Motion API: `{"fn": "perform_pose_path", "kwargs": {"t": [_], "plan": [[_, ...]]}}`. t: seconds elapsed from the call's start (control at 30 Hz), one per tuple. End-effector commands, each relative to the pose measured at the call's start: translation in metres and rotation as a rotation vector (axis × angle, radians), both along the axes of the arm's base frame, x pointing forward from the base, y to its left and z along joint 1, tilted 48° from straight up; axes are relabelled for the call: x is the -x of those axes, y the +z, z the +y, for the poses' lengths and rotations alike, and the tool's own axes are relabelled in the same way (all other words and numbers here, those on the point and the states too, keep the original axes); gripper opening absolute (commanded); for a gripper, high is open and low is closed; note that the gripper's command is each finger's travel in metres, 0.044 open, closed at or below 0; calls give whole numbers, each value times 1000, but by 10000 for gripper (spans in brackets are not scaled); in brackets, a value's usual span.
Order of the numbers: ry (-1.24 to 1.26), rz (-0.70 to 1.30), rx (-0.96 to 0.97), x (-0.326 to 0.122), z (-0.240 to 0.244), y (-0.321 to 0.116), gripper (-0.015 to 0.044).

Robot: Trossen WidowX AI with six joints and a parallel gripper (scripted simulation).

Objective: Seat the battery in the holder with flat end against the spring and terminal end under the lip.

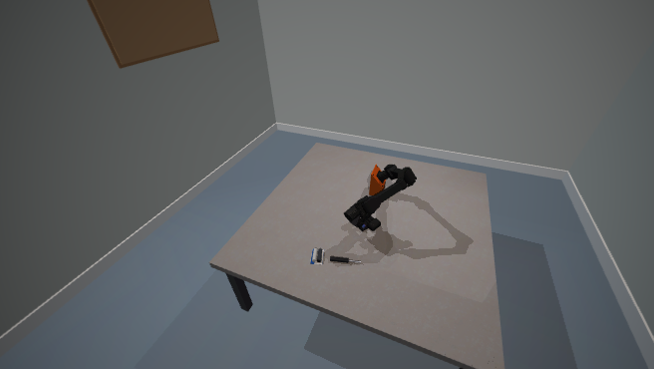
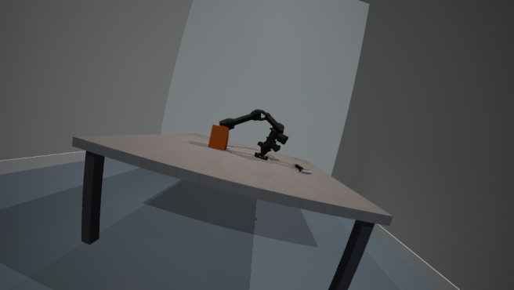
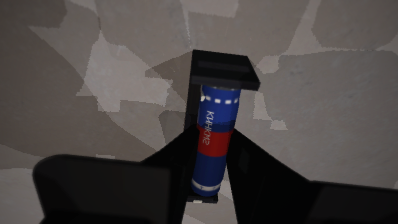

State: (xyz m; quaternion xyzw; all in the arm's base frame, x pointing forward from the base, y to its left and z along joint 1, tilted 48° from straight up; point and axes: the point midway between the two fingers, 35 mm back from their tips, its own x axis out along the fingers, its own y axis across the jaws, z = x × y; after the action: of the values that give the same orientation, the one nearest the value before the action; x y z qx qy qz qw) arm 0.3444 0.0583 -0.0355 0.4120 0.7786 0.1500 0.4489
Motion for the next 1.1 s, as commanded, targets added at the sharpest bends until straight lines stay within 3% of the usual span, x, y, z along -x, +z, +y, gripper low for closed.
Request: {"fn": "perform_pose_path", "kwargs": {"t": [0.0,1.07], "plan": [[-9,-20,19,-1,0,-1,62],[-93,-81,92,4,6,-1,62]]}}
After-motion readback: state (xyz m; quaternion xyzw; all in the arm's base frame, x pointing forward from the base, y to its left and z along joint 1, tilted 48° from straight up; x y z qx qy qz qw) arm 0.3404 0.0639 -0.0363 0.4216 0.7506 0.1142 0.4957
